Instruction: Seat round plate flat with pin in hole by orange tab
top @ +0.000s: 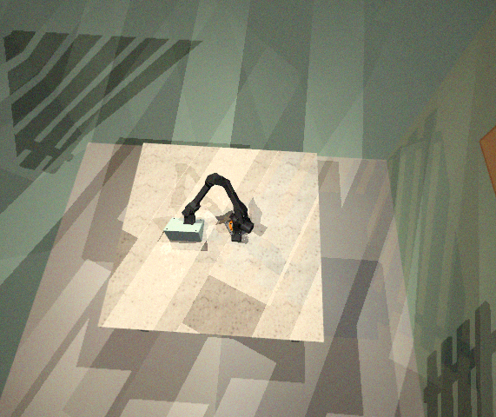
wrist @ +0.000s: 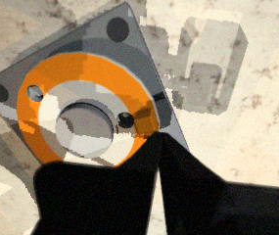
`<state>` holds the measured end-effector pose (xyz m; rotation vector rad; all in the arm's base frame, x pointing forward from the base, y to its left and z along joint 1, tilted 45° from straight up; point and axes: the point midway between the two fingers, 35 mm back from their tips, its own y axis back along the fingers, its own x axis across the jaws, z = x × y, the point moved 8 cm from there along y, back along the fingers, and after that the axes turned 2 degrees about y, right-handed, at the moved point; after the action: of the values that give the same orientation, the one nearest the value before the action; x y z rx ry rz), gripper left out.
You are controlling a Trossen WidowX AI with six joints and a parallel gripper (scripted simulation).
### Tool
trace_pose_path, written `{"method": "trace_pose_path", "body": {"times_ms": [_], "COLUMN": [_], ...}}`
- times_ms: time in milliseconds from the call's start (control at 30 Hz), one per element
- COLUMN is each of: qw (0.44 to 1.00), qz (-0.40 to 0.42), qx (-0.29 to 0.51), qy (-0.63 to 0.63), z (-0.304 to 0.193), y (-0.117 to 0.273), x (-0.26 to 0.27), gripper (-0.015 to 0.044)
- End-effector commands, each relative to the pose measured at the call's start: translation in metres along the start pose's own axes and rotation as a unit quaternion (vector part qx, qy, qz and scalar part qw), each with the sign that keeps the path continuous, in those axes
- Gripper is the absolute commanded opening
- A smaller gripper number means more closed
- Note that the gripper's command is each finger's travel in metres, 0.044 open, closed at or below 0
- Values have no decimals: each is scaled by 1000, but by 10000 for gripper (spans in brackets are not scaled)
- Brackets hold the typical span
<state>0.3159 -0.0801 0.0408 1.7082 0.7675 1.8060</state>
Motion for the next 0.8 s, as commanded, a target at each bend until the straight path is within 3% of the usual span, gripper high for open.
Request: {"method": "trace_pose_path", "body": {"times_ms": [0, 167, 467, 767], "qw": [1000, 1000, 1000, 1000], "qz": [3, 3, 2, 3], "qx": [0, 0, 0, -4], "qy": [-1, -1, -1, -4], "z": [4, 6, 5, 6], "y": [-1, -2, 39, 33], "x": [2, 2, 3, 1], "gripper": [0, 0, 0, 0]}}
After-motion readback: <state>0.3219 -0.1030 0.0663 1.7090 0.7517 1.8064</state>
